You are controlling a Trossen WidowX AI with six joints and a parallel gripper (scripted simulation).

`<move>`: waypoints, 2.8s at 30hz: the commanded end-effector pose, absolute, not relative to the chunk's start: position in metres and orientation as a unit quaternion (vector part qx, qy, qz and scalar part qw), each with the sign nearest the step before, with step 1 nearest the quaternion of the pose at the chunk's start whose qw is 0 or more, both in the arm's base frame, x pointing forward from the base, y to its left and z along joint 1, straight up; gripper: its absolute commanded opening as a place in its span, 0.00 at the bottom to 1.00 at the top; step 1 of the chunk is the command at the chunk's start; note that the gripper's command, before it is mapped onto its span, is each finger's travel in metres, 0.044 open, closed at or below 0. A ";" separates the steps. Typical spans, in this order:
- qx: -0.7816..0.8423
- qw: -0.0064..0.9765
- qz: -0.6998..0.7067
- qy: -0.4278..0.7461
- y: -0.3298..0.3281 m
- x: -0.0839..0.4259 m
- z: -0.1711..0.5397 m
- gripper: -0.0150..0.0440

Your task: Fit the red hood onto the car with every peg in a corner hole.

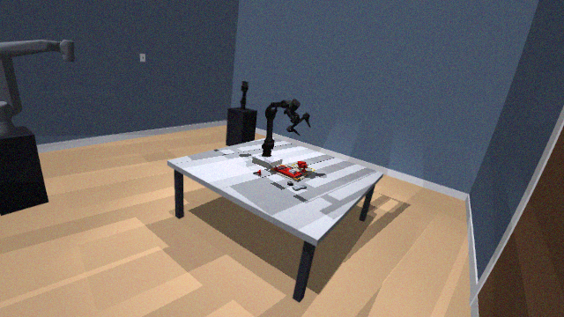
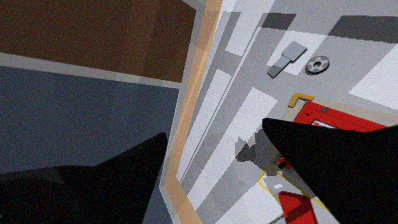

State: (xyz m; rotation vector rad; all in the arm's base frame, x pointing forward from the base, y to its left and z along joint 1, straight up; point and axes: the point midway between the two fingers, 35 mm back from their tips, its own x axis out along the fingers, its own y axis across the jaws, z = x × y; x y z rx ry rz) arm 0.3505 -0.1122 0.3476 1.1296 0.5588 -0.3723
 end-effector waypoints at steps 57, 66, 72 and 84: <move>0.323 0.642 -0.301 0.627 0.145 0.282 0.061 1.00; 0.323 0.642 -0.301 0.627 0.145 0.282 0.054 1.00; 0.323 0.642 -0.301 0.627 0.145 0.282 0.049 1.00; 0.323 0.642 -0.301 0.627 0.145 0.283 0.040 1.00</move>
